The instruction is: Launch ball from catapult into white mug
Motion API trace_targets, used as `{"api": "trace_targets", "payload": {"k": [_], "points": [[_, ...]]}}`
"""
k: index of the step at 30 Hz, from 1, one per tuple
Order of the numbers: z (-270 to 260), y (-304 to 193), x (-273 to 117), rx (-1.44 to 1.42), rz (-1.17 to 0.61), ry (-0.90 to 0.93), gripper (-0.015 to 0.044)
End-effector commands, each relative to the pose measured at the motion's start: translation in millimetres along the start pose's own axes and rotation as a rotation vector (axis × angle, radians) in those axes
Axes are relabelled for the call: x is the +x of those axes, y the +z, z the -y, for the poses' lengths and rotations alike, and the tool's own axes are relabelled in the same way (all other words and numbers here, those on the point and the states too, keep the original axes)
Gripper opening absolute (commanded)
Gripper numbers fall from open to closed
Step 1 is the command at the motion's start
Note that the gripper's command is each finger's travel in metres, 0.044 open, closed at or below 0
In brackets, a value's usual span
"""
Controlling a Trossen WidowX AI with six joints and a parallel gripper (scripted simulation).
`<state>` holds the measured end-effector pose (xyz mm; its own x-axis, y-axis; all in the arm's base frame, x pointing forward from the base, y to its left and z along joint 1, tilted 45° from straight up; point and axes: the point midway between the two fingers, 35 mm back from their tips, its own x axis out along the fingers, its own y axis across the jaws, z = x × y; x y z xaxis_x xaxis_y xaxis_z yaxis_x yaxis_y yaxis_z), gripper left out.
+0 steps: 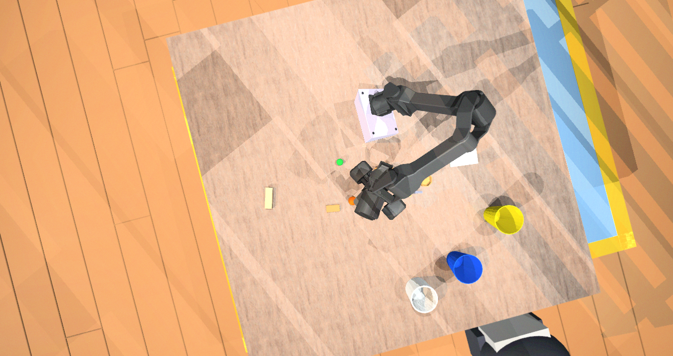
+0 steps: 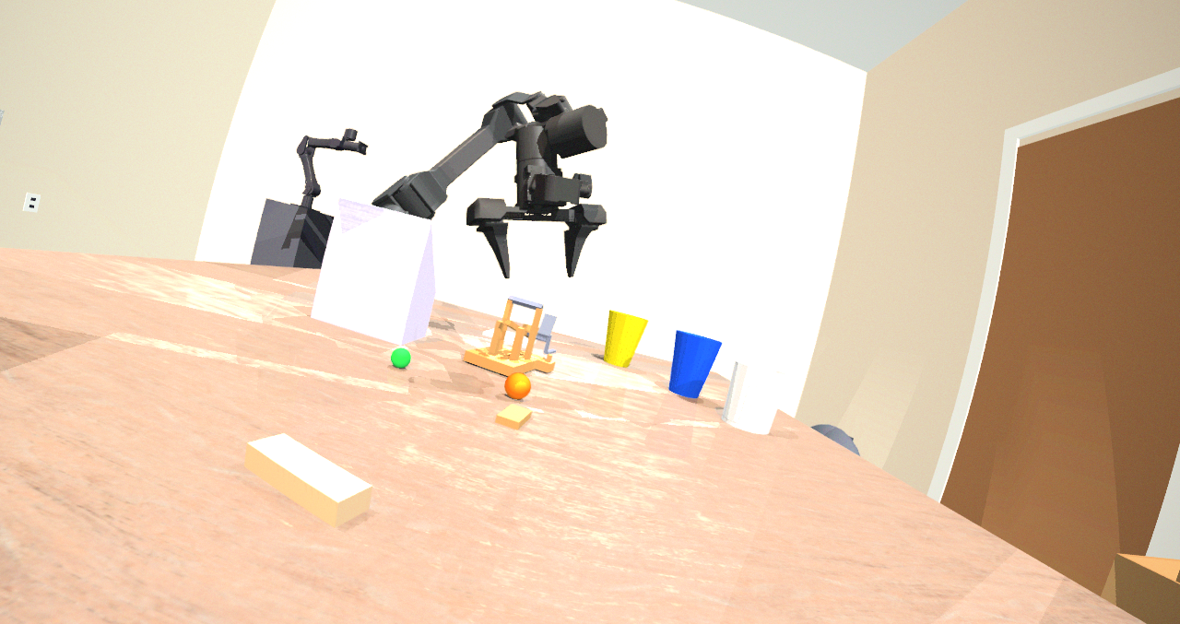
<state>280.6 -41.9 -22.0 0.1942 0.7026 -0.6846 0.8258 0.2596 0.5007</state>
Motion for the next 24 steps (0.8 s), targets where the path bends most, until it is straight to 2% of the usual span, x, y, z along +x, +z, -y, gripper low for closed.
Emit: {"api": "trace_targets", "payload": {"k": [1,19,24], "points": [[-4.3,-10.4,-0.2,0.107,-0.010,-0.039,0.0440],[-4.8,-70.0,8.9,0.668,-0.040,-0.280,0.0440],[-4.4,-74.9,9.1,0.712,-0.035,-0.302,0.0440]]}}
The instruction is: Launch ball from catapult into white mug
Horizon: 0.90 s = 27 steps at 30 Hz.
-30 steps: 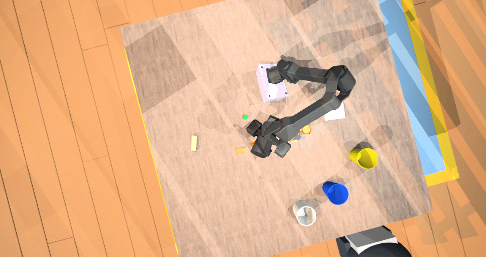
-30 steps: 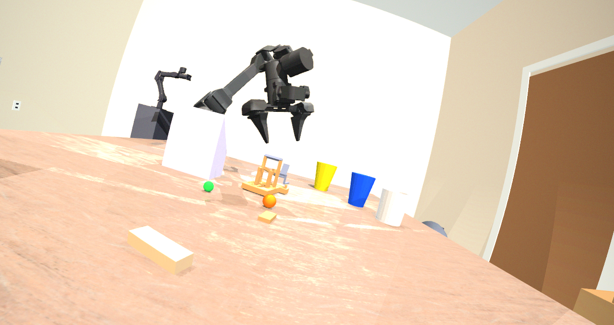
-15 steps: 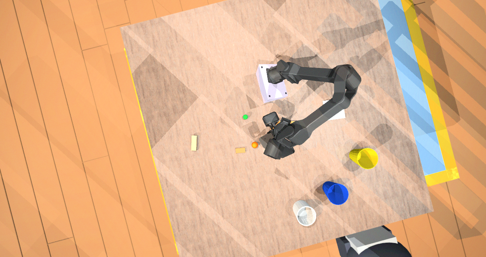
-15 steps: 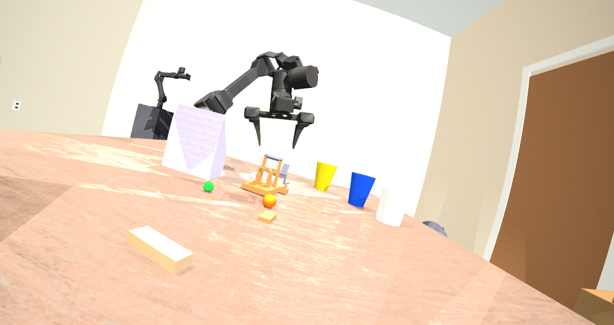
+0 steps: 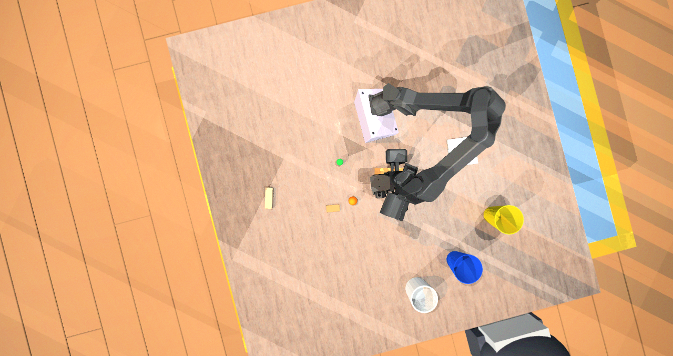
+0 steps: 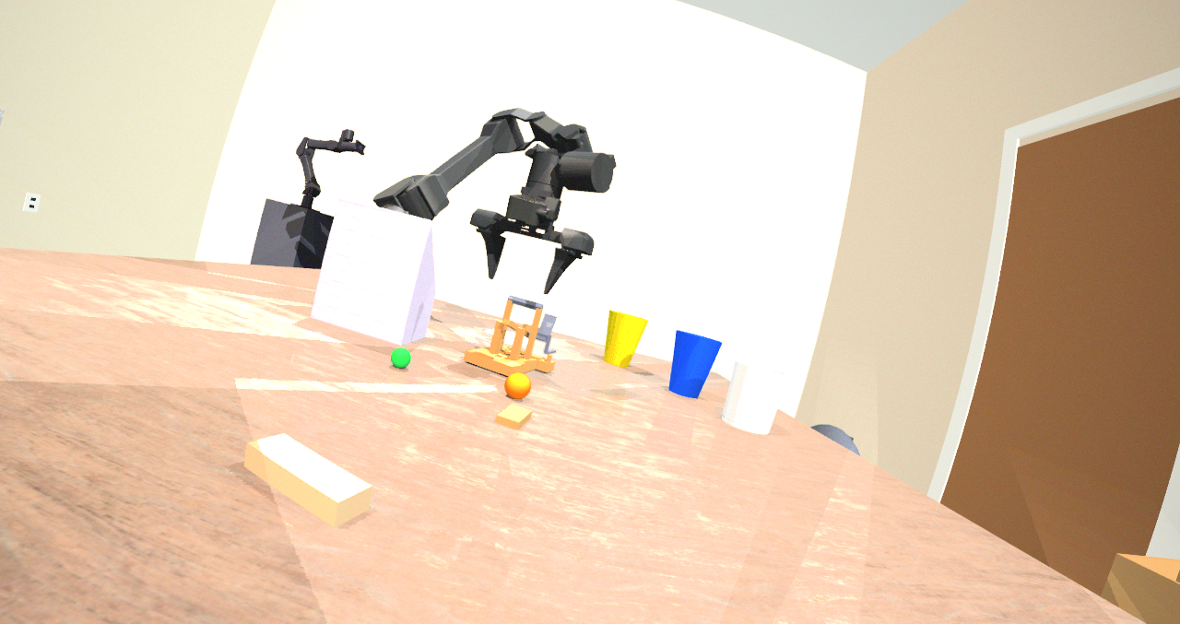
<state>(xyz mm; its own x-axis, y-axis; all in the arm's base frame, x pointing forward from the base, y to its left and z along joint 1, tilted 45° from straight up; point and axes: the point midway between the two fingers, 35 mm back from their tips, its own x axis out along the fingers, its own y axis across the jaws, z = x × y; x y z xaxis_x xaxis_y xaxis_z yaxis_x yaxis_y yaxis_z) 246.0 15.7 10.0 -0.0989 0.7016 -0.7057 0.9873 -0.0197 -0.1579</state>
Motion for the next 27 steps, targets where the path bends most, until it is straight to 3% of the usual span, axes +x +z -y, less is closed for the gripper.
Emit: {"api": "trace_targets", "payload": {"k": [1,6,27], "points": [[0.2,-2.2,-2.9,0.024,0.012,0.000,0.0440],[-1.0,-1.0,41.7,0.024,0.011,0.000,0.0440],[-2.3,-0.9,69.6,0.024,0.011,0.001,0.0440]]}}
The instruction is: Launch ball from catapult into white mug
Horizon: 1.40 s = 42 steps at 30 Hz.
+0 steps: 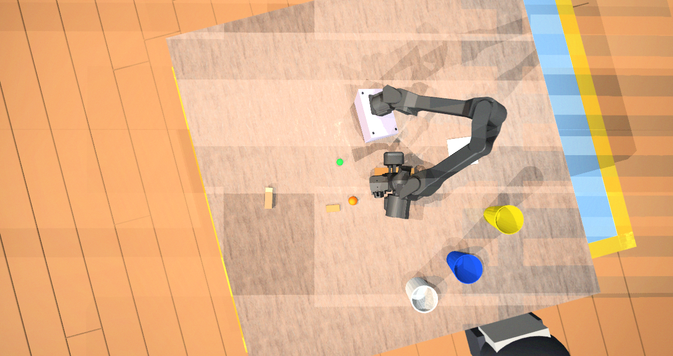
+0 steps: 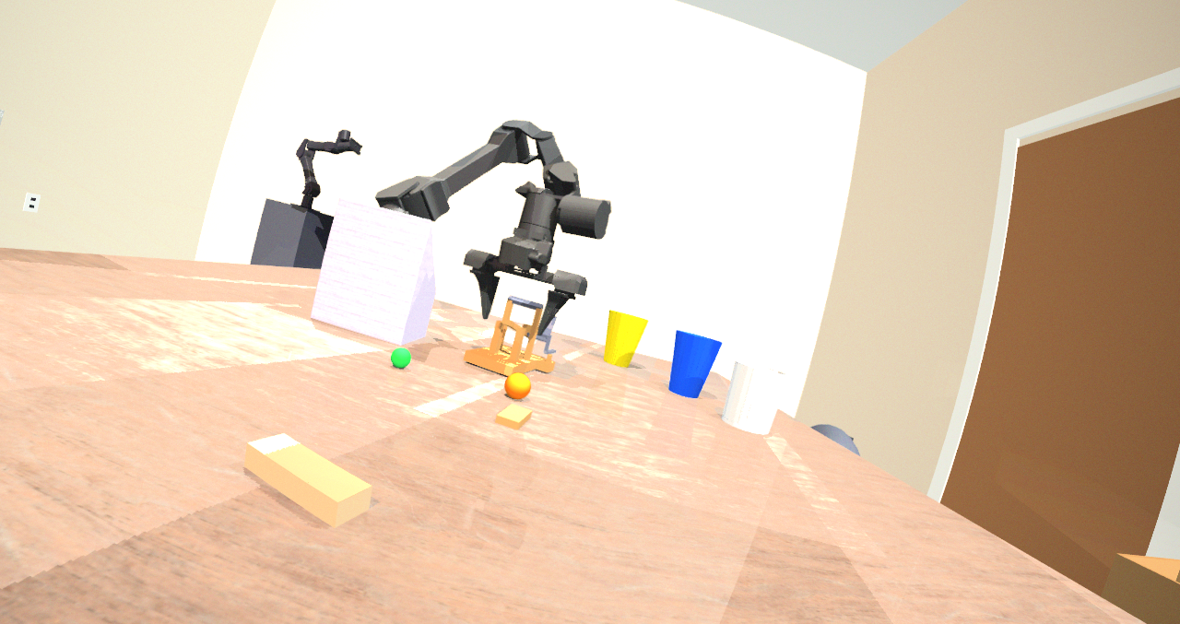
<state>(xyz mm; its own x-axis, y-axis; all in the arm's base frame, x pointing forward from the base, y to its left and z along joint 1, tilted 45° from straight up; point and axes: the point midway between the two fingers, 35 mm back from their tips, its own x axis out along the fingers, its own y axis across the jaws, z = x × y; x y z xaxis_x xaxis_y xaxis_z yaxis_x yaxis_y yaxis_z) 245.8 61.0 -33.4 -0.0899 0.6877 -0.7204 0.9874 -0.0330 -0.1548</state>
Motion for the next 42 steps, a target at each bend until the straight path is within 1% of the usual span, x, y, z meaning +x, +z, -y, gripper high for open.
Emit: {"api": "trace_targets", "payload": {"k": [1,17,23,33,40,42], "points": [[3.6,1.2,8.8,0.017,-0.008,-0.011,0.0440],[5.4,-0.3,33.9,0.016,-0.011,-0.013,0.0440],[5.6,-0.3,34.9,0.016,-0.012,-0.013,0.0440],[2.5,-1.3,32.3,0.002,-0.006,-0.004,0.0177],[2.5,-1.3,32.3,0.002,-0.006,-0.004,0.0131],[1.8,-0.8,21.5,0.004,-0.004,-0.005,0.0078]]}}
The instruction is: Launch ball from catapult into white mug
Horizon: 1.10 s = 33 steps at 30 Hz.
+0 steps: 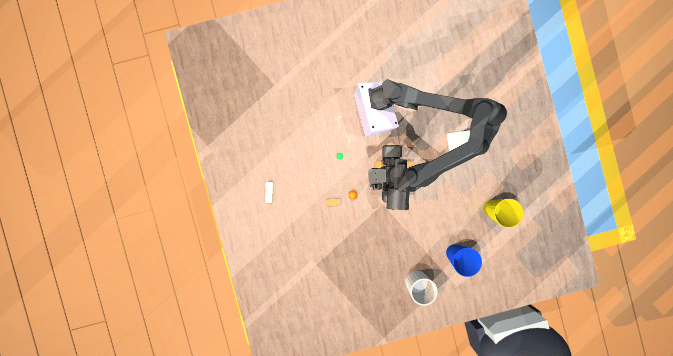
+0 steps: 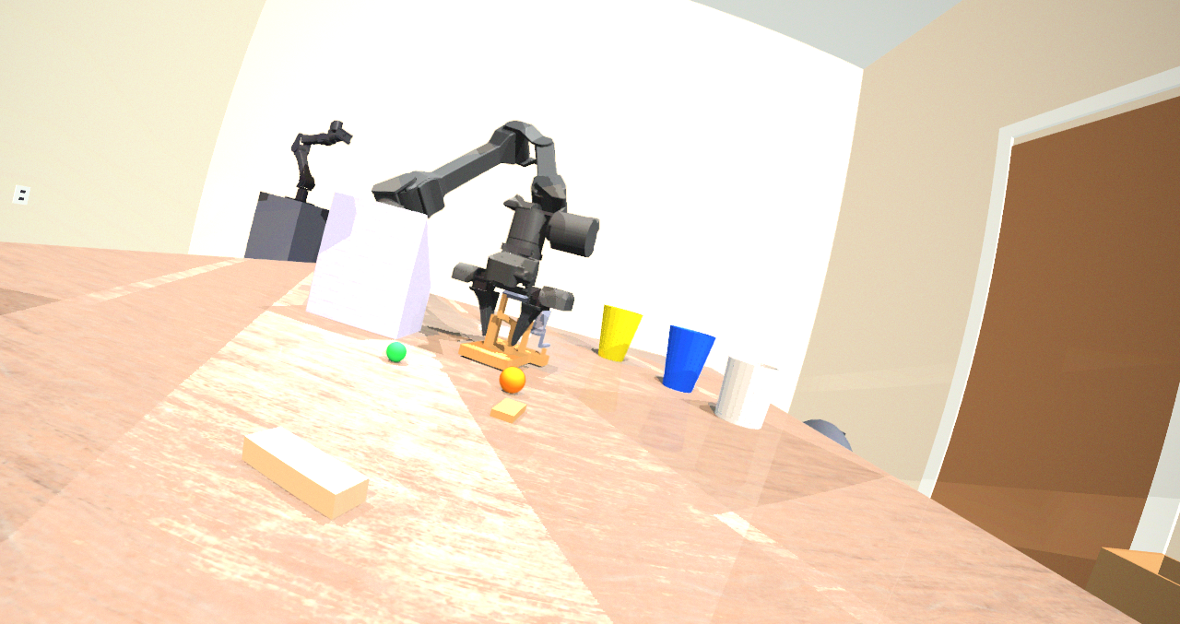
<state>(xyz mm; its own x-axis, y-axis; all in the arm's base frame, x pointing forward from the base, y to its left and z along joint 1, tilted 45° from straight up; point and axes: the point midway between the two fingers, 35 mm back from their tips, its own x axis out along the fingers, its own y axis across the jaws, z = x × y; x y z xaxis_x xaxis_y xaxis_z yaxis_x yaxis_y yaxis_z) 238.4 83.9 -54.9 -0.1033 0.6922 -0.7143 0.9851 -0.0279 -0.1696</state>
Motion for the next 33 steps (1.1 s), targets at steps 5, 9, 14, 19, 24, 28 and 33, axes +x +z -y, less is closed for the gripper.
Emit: {"api": "trace_targets", "payload": {"k": [5,9,14,19,24,28,33], "points": [[-0.3,0.4,-49.9,0.001,0.002,0.004,0.0000],[-6.1,0.2,-50.5,-0.048,0.002,0.004,0.0000],[-26.0,-0.6,-51.7,-0.216,0.002,0.005,0.0000],[-46.8,-1.4,-52.3,-0.386,0.001,0.005,0.0000],[-68.5,-2.6,-52.2,-0.557,0.001,0.006,0.0000],[-87.2,-4.2,-51.4,-0.693,0.001,0.007,0.0000],[-112.5,-8.1,-49.5,-0.864,0.001,0.008,0.0000]]}}
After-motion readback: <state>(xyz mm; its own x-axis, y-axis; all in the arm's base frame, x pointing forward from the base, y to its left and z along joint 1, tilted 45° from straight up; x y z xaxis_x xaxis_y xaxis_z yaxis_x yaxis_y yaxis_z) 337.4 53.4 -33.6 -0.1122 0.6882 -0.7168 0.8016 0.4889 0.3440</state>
